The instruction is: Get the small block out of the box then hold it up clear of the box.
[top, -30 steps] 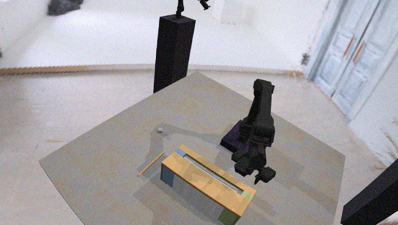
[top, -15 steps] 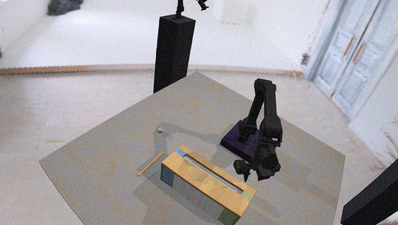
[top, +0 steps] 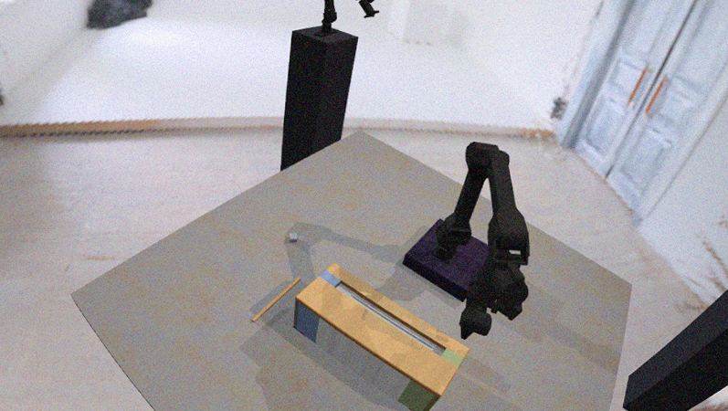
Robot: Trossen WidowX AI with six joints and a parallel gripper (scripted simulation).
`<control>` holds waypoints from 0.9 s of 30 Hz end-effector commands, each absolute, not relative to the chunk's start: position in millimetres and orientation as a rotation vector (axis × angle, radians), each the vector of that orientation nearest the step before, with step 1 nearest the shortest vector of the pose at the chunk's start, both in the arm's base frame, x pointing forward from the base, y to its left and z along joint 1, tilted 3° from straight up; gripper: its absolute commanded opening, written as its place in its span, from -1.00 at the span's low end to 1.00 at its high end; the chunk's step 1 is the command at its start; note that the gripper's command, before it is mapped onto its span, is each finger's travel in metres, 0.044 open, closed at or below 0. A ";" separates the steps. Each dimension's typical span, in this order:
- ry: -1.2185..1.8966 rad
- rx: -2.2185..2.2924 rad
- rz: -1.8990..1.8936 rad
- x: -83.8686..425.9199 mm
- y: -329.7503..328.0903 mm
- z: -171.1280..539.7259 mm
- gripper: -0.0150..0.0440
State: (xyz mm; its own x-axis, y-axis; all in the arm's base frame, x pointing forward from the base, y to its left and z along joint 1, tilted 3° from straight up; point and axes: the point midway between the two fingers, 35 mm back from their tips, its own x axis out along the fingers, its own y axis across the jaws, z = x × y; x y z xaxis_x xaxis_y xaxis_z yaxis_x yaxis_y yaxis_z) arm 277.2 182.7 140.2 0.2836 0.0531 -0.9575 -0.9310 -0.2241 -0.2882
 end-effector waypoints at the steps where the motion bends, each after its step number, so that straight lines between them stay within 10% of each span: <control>1: 0.314 -2.316 1.507 265.8 187.0 150.8 0.47; 27: -0.027 -2.707 1.670 264.5 192.5 133.4 0.47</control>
State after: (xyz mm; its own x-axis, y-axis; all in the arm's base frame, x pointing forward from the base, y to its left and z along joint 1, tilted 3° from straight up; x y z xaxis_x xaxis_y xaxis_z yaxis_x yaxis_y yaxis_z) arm 264.6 193.6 148.6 0.4507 0.0027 -0.8927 0.0253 -0.9996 0.0098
